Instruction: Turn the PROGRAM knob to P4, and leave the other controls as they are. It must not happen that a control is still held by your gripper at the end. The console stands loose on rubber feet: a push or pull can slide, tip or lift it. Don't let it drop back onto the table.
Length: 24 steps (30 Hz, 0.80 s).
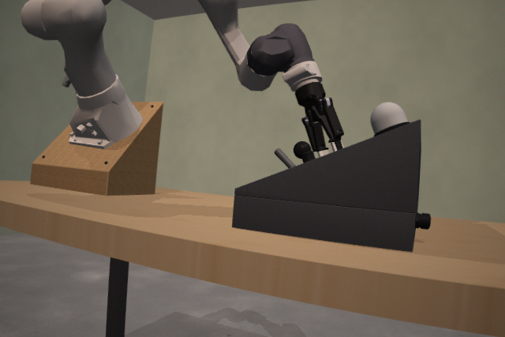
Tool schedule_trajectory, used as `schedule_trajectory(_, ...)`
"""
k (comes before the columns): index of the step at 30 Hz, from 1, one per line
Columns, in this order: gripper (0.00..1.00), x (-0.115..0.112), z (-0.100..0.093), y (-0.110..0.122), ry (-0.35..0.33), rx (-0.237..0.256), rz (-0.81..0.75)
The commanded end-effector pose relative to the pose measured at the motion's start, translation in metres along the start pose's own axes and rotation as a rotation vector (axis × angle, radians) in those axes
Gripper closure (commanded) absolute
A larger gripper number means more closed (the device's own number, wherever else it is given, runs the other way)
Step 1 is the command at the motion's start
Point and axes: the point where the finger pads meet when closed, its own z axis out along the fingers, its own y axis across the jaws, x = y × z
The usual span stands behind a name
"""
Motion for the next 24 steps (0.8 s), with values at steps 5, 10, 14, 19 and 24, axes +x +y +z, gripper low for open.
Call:
schedule_trajectory(5,0.56,0.000,-0.033,-0.001,0.001,0.000,0.010)
schedule_trajectory(10,0.56,0.000,-0.071,-0.001,0.001,0.000,0.010)
schedule_trajectory(14,0.56,0.000,-0.100,-0.001,0.001,0.000,0.010)
schedule_trajectory(19,0.56,0.000,-0.115,-0.001,0.001,0.000,0.010)
schedule_trajectory(24,0.56,0.000,-0.123,-0.001,0.001,0.000,0.010)
